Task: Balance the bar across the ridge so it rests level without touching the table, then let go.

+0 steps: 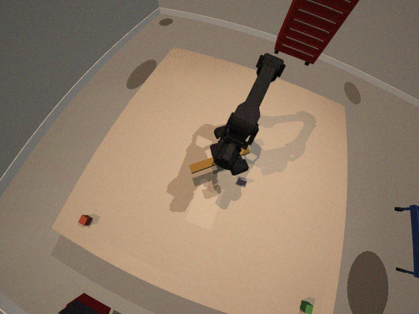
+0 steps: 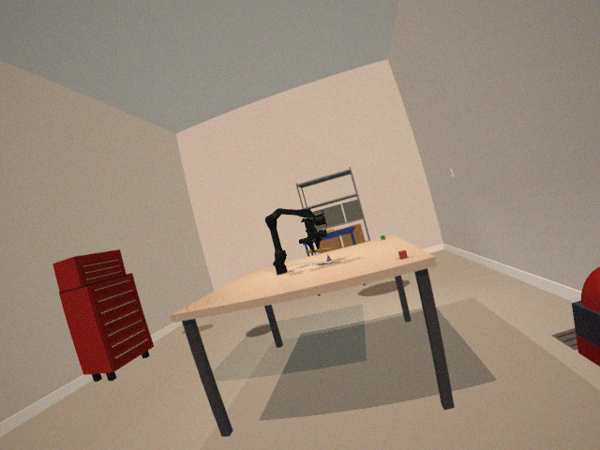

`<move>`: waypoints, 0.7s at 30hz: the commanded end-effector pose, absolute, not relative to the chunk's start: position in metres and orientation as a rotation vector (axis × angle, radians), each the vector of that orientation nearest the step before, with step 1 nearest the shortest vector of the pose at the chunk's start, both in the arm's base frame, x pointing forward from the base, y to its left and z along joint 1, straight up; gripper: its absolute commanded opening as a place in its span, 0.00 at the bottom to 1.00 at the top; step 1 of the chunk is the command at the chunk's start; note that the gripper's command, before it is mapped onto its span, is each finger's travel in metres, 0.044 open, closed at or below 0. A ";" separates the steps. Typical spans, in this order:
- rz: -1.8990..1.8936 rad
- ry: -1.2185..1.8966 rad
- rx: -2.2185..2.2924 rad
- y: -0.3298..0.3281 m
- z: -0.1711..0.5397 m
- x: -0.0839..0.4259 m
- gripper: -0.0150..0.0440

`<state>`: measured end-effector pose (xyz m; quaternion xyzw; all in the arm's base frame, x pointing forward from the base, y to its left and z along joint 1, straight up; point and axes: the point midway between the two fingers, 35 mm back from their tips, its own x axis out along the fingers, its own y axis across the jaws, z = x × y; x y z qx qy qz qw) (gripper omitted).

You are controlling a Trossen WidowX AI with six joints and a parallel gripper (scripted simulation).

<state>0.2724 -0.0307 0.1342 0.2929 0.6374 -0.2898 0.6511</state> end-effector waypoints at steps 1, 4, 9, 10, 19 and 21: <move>-0.645 1.440 0.660 -0.029 0.141 0.274 0.25; -0.591 1.456 0.606 -0.020 0.141 0.278 0.25; -0.494 1.481 0.509 -0.003 0.142 0.285 0.25; -0.474 1.485 0.489 0.000 0.142 0.287 0.25; -0.287 1.519 0.302 0.032 0.143 0.295 0.25; -0.242 1.524 0.257 0.040 0.143 0.296 0.25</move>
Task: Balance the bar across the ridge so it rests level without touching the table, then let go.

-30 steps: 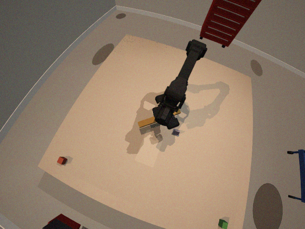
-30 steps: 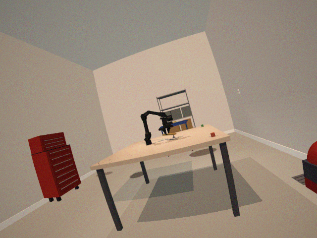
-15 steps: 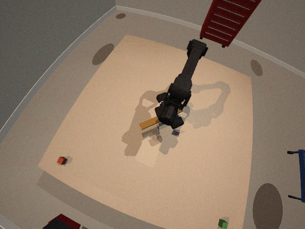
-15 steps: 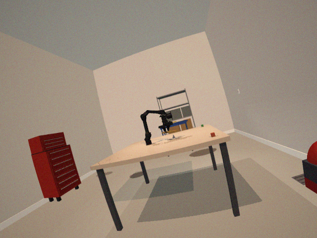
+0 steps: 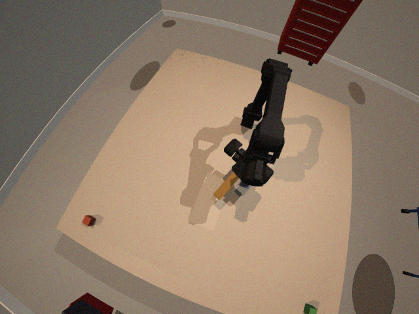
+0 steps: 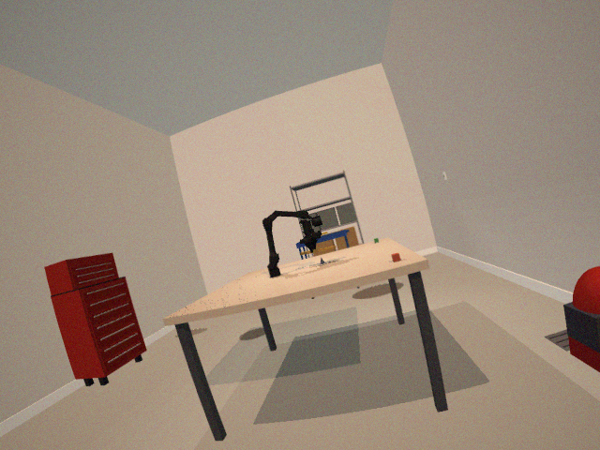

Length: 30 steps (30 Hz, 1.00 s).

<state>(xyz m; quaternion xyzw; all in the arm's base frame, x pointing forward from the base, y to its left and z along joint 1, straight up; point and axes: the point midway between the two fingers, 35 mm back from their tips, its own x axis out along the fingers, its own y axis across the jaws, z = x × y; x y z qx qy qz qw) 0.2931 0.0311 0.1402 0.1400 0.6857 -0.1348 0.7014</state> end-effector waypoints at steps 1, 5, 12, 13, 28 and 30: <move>-0.219 1.527 0.234 0.044 0.143 0.296 0.25; -0.123 1.534 0.138 0.059 0.144 0.297 0.25; 0.005 1.538 0.008 0.077 0.143 0.296 0.25; 0.006 1.538 0.007 0.077 0.142 0.296 0.25; 0.025 1.538 -0.012 0.079 0.119 0.297 0.25; 0.028 1.538 -0.015 0.078 0.116 0.297 0.25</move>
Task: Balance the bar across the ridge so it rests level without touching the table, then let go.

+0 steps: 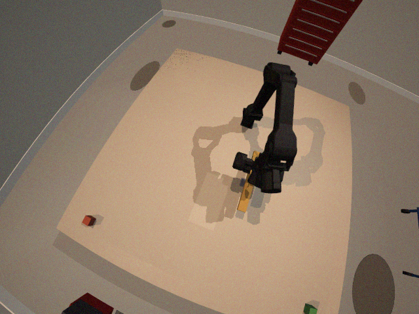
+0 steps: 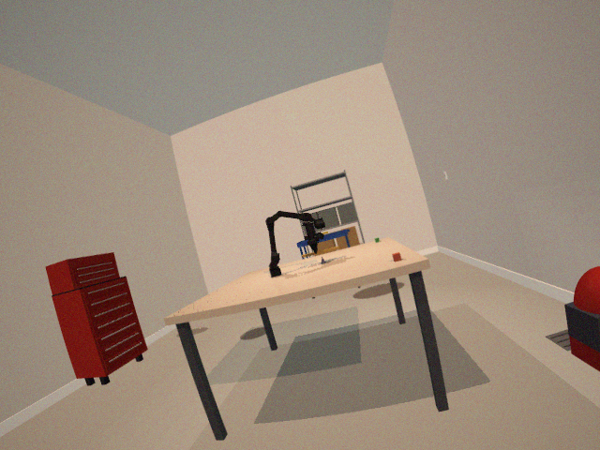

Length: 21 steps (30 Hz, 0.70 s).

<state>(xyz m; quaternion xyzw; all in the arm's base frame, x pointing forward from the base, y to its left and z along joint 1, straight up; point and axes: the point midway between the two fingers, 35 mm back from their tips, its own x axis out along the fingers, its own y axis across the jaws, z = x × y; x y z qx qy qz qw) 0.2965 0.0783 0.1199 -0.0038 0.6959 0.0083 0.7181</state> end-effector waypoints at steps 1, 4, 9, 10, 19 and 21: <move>0.029 1.538 -0.016 0.078 0.115 0.297 0.25; 0.033 1.538 -0.020 0.077 0.110 0.296 0.25; 0.039 1.538 -0.027 0.076 0.102 0.296 0.25; 0.040 1.538 -0.028 0.076 0.101 0.296 0.25; 0.041 1.538 -0.029 0.076 0.100 0.296 0.25; 0.041 1.538 -0.029 0.076 0.100 0.296 0.25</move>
